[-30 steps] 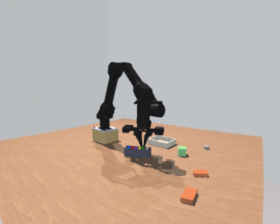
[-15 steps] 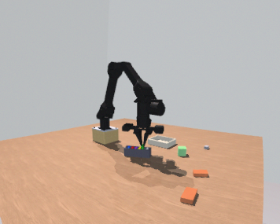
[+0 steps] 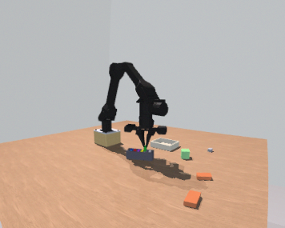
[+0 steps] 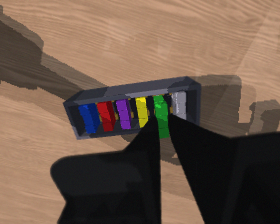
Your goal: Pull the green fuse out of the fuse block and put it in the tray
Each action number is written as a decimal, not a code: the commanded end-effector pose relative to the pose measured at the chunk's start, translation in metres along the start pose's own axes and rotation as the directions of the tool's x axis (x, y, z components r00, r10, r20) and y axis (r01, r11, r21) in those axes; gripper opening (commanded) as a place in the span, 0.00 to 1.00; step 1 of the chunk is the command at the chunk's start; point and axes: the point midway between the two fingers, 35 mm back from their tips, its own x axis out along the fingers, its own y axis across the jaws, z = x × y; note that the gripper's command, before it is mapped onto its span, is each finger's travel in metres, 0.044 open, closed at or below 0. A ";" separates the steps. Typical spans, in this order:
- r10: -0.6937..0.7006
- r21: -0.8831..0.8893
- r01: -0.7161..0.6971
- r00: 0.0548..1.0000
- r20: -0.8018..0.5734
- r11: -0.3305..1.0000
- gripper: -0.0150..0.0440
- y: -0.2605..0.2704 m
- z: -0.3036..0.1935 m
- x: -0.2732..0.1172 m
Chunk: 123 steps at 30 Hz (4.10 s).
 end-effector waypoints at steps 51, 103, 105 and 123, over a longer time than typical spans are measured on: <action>-0.010 -0.001 0.010 1.000 0.000 1.000 0.25 -0.004 0.002 -0.037; -0.017 0.000 0.017 1.000 0.018 1.000 0.25 -0.071 0.202 -0.023; -0.017 0.000 0.017 1.000 0.018 1.000 0.25 -0.071 0.203 -0.020; -0.021 -0.004 0.021 1.000 0.023 1.000 0.34 -0.072 0.204 -0.003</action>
